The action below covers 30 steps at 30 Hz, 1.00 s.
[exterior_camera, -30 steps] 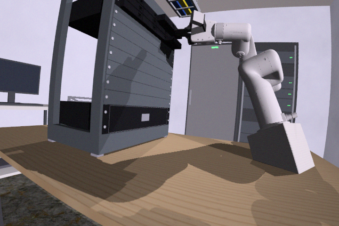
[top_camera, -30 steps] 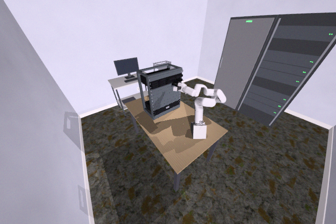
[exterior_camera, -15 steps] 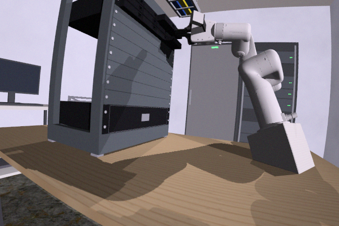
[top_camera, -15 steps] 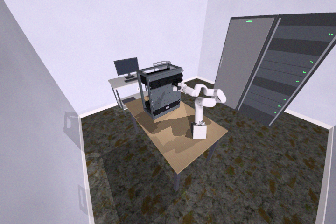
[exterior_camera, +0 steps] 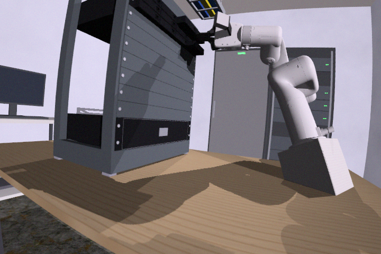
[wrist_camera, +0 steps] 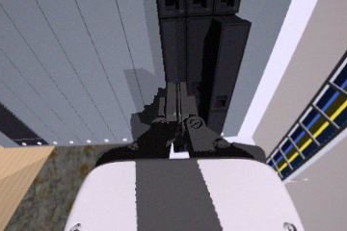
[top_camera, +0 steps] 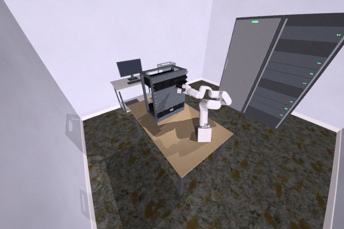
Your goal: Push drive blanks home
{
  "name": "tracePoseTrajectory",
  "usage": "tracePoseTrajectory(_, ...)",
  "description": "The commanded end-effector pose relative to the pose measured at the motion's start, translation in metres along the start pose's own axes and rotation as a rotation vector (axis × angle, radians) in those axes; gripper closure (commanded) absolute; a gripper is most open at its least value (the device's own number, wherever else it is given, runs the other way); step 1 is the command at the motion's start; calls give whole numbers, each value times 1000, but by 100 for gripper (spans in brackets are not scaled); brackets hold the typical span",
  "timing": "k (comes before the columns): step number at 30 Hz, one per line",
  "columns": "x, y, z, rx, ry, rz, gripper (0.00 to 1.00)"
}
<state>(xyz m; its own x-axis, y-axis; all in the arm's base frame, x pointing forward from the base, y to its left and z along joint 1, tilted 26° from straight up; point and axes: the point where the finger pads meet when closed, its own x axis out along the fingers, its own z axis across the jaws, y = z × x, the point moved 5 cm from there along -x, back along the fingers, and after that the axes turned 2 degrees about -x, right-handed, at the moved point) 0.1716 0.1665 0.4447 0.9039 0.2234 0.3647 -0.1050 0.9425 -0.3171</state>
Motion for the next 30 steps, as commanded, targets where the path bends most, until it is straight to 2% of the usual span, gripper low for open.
tracePoseTrajectory(1, -25, 0, 5, -4, 32, -57, 100)
tracePoseTrajectory(30, -17, -7, 17, -100, -6, -69, 100)
